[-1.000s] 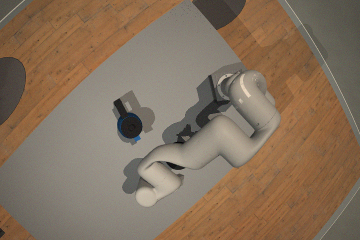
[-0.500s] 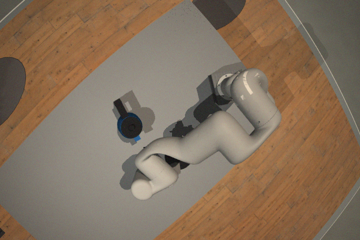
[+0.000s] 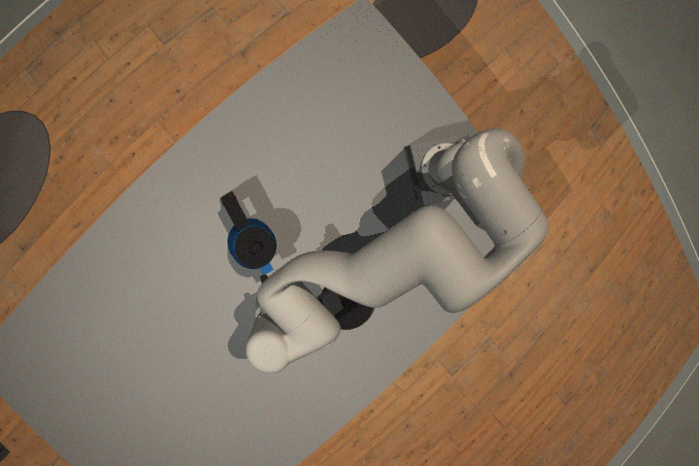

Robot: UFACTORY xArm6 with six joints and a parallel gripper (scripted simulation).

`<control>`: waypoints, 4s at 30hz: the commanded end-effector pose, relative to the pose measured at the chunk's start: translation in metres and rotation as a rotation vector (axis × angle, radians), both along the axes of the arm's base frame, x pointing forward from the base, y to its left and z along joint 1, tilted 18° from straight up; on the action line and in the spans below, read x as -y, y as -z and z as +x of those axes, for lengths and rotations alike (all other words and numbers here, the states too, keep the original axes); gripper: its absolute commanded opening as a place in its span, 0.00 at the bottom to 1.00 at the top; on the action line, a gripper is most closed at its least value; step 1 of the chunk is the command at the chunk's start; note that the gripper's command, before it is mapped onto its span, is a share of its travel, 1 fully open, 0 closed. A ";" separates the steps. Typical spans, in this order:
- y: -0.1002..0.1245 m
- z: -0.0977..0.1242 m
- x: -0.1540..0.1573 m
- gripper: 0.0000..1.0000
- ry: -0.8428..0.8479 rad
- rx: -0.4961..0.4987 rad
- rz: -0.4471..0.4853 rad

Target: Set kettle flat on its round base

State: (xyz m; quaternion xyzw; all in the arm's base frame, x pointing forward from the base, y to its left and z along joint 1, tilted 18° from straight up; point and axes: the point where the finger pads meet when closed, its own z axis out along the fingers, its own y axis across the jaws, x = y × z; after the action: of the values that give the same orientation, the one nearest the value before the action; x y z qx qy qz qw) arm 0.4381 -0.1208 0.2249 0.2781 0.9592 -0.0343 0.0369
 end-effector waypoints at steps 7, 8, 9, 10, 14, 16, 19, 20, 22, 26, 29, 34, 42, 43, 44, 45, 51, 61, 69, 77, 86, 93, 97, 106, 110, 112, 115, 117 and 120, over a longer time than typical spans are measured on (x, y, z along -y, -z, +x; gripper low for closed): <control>-0.002 -0.006 0.023 0.81 -0.231 0.017 -0.011; -0.002 -0.007 0.025 0.81 -0.253 0.018 -0.013; -0.002 -0.008 0.027 0.81 -0.275 0.018 -0.016; -0.002 -0.009 0.029 0.81 -0.297 0.019 -0.018; -0.002 -0.012 0.038 0.81 -0.385 0.022 -0.030; -0.002 -0.014 0.042 0.81 -0.430 0.023 -0.036; -0.002 -0.015 0.045 0.81 -0.452 0.023 -0.040; -0.002 -0.016 0.047 0.81 -0.474 0.023 -0.043; -0.002 -0.017 0.051 0.81 -0.518 0.024 -0.050; -0.002 -0.021 0.060 0.81 -0.605 0.024 -0.065; -0.002 -0.024 0.066 0.81 -0.669 0.024 -0.078; -0.002 -0.030 0.076 0.81 -0.775 0.022 -0.099; -0.002 -0.036 0.088 0.81 -0.896 0.017 -0.126; -0.002 -0.037 0.090 0.81 -0.916 0.016 -0.130; -0.002 -0.038 0.092 0.81 -0.936 0.015 -0.135; -0.002 -0.039 0.094 0.81 -0.955 0.014 -0.139; -0.003 -0.046 0.104 0.81 -1.067 0.006 -0.167; -0.003 -0.054 0.117 0.81 -1.204 -0.008 -0.202; -0.003 -0.061 0.127 0.81 -1.310 -0.023 -0.231; -0.003 -0.067 0.135 0.81 -1.403 -0.038 -0.257; -0.004 -0.073 0.143 0.81 -1.492 -0.055 -0.282; -0.004 -0.077 0.148 0.81 -1.546 -0.066 -0.297; -0.004 -0.079 0.151 0.81 -1.576 -0.073 -0.306; -0.004 -0.083 0.154 0.81 -1.618 -0.083 -0.318; -0.004 -0.084 0.156 0.81 -1.636 -0.087 -0.323; -0.004 -0.084 0.156 0.81 -1.644 -0.089 -0.326; -0.004 -0.085 0.157 0.81 -1.653 -0.092 -0.328; -0.004 -0.086 0.158 0.81 -1.659 -0.093 -0.330; -0.004 -0.086 0.158 0.81 -1.663 -0.094 -0.331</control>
State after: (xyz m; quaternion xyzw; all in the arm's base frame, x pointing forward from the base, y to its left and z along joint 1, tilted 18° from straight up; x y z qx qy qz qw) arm 0.3522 -0.2775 0.2270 -0.5239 0.8379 -0.1446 0.0501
